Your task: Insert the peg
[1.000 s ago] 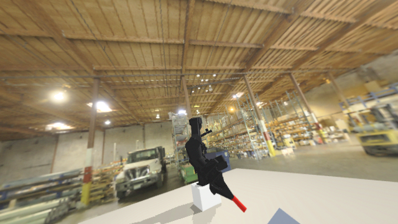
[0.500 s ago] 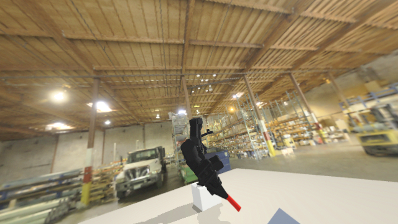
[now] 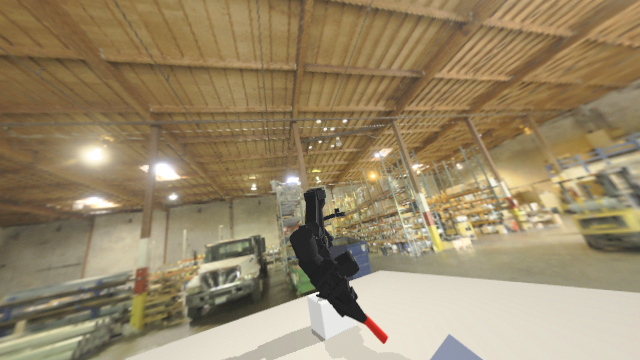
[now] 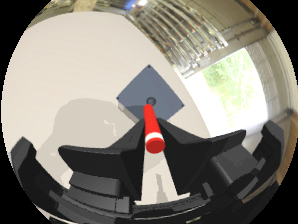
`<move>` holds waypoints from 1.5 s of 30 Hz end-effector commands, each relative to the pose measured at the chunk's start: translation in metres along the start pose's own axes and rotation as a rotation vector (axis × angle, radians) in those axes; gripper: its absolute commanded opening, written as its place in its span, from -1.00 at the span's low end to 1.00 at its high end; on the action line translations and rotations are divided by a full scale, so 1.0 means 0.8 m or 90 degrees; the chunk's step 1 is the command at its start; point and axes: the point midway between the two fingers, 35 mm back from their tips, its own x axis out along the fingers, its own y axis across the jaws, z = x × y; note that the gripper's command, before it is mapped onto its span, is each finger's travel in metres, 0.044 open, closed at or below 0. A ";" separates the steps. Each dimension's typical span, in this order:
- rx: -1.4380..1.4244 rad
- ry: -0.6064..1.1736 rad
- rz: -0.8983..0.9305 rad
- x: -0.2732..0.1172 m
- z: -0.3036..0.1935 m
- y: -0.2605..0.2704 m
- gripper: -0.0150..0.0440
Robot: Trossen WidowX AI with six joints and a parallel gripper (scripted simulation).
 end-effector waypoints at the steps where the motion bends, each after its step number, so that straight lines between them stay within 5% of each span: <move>1: 0.005 0.001 -0.004 0.004 -0.002 -0.001 -0.49; 45: 0.022 -0.005 -0.040 0.044 -0.011 -0.006 -0.49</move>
